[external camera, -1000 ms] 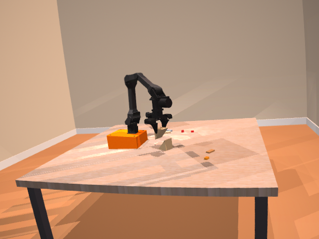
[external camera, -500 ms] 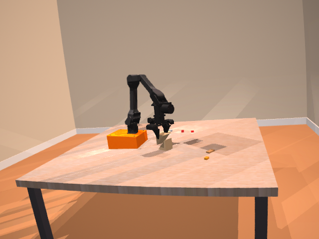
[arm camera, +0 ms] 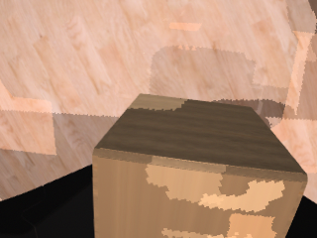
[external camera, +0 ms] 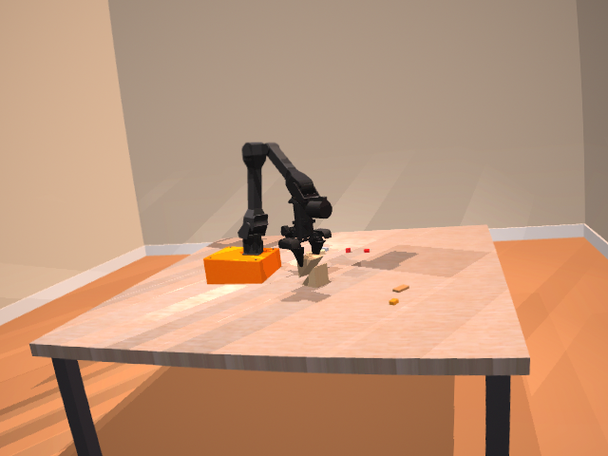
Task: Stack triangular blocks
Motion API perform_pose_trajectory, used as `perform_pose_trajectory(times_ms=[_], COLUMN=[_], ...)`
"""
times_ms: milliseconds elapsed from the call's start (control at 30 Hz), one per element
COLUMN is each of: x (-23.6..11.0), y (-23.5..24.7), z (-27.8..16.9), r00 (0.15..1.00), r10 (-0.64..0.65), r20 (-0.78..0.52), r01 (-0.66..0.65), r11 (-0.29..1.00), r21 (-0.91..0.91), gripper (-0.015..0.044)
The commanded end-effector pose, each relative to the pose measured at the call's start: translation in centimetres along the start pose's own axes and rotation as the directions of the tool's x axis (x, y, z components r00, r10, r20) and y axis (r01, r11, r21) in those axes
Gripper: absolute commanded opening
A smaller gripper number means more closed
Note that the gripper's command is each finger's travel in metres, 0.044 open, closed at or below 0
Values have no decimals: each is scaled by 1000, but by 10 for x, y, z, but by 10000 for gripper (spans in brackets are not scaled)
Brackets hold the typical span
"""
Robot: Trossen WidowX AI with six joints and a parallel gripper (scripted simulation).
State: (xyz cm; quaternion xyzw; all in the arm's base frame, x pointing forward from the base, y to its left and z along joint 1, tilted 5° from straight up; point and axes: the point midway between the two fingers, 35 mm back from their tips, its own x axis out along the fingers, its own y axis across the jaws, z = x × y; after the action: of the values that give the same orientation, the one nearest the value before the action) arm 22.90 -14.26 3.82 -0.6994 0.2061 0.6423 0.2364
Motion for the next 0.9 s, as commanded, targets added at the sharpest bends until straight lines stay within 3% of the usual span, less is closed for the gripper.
perform_pose_trajectory(times_ms=[0,867], x=[3,19], y=[0,-1], z=[0,-7], r00=[1000,1000], r10=[-2,-2], r20=[3,3], r01=[2,2], r11=[1000,1000], r21=[3,3], gripper=[0,0])
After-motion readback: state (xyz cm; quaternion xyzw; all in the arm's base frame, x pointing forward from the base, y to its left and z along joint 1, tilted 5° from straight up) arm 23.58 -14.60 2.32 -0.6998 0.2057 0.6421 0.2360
